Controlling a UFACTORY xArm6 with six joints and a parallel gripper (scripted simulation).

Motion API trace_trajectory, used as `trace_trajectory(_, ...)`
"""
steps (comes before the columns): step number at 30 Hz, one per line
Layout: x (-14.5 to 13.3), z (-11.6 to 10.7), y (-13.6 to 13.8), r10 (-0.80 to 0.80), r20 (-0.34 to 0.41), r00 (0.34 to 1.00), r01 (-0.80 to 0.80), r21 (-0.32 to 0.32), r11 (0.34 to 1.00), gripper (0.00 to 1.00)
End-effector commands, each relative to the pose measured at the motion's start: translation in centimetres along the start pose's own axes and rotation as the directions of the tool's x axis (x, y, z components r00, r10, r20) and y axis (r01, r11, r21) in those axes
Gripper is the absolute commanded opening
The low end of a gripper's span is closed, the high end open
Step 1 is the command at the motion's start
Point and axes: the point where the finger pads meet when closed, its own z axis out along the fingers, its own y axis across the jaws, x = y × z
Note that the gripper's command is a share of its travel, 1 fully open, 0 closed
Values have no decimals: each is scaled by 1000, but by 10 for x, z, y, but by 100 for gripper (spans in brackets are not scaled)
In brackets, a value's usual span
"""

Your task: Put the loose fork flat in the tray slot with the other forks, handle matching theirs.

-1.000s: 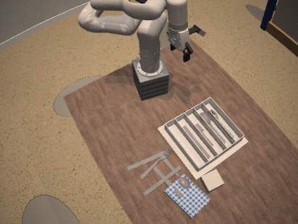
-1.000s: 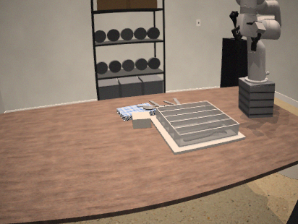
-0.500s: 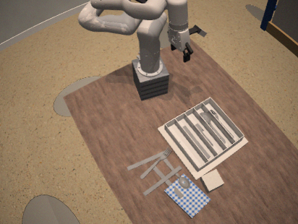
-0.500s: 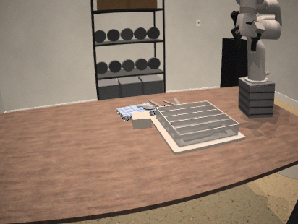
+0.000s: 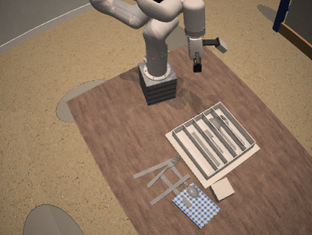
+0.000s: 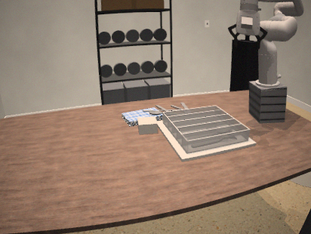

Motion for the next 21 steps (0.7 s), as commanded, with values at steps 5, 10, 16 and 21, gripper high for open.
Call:
trace_trajectory(5,16,4,42,345,36,938,-346,9,938,100)
trace_trajectory(10,21,13,76,563,43,825,-564,2,826,100)
trace_trajectory(16,20,27,114,756,48,653,-756,-10,654,100)
trace_trajectory(21,17,36,134,835,48,548,-836,-17,549,100)
